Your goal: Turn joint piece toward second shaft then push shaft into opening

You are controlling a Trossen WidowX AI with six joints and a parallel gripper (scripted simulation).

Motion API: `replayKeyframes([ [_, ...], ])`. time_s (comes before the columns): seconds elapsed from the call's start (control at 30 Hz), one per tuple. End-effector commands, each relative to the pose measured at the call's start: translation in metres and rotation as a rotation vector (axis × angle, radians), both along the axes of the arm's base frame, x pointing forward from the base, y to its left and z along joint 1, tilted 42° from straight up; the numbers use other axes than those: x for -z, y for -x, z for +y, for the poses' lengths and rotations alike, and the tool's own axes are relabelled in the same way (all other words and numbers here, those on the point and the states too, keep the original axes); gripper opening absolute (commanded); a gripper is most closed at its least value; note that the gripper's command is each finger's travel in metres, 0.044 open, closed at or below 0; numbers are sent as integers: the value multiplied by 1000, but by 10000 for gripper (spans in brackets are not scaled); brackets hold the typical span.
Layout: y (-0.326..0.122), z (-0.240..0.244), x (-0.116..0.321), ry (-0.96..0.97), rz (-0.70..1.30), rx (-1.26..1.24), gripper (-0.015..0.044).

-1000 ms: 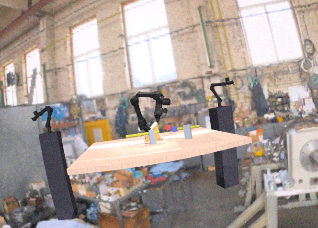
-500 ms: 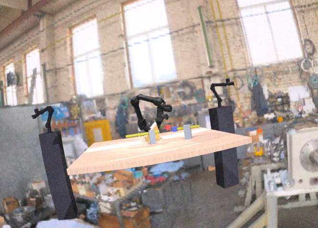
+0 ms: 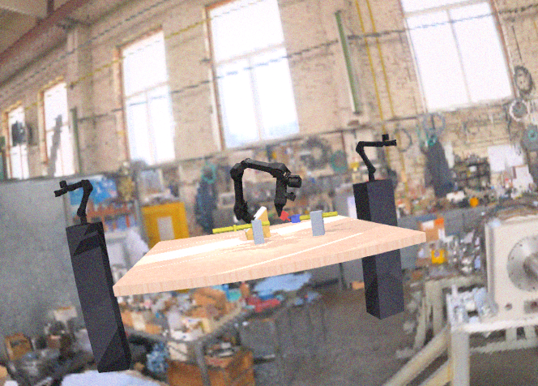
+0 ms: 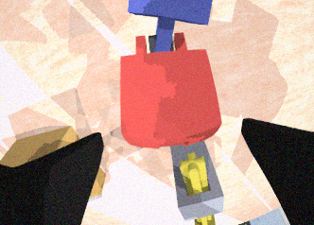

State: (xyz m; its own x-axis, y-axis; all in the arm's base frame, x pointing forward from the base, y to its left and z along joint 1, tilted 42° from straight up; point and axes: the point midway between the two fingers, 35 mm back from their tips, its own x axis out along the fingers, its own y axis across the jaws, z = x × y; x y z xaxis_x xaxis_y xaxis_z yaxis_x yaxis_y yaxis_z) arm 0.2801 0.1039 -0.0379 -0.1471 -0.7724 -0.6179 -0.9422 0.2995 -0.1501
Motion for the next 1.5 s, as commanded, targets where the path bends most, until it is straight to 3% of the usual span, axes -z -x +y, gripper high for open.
replayKeyframes([
  [0.0, -1, 7, 8, 3, 4, 5, 440],
  [0.73, 4, -16, 27, 5, 4, 5, 440],
  [1.07, 4, -16, 27, 5, 4, 5, 182],
  [1.47, 4, -16, 27, 5, 4, 5, 182],
])
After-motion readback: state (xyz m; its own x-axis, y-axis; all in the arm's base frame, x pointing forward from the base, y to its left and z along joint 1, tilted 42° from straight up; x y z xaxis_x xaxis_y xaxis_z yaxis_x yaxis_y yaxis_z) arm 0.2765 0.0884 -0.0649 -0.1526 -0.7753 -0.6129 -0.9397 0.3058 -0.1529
